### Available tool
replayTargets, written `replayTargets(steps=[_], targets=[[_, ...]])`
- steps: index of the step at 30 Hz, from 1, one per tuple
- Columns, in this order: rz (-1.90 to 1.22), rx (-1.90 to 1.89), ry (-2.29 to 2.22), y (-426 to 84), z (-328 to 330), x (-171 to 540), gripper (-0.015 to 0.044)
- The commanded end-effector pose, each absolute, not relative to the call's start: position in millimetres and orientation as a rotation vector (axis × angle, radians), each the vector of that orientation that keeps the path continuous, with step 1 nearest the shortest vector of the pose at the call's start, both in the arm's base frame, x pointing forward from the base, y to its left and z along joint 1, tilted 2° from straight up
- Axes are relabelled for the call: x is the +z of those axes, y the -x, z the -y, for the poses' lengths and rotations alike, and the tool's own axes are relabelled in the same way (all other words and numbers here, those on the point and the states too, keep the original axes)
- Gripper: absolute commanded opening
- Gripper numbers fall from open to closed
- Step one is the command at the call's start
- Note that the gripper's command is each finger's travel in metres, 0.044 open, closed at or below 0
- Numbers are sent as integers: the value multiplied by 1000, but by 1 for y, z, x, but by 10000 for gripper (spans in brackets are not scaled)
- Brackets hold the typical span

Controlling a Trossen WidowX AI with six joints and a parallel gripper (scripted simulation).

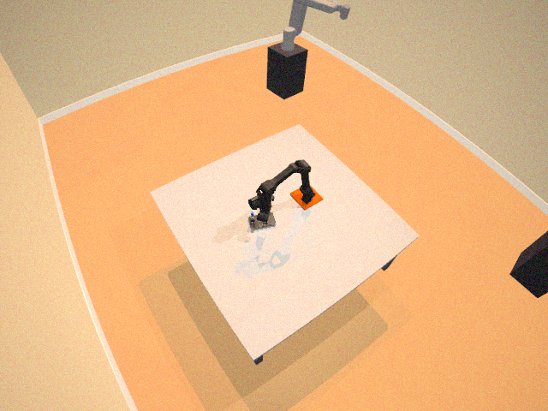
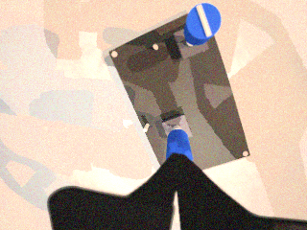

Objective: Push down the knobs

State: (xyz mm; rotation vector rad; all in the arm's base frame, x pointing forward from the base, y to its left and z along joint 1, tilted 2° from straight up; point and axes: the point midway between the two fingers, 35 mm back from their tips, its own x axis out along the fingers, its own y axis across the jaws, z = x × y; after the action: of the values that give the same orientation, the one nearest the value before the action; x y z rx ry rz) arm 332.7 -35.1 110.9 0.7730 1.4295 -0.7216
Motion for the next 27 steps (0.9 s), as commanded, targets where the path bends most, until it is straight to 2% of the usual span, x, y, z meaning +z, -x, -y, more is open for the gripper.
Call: replayTargets(steps=[1, 27], targets=[[-1429, -730, -774, -332, 36, 111, 0], [-1429, -730, -774, -332, 35, 102, 0]])
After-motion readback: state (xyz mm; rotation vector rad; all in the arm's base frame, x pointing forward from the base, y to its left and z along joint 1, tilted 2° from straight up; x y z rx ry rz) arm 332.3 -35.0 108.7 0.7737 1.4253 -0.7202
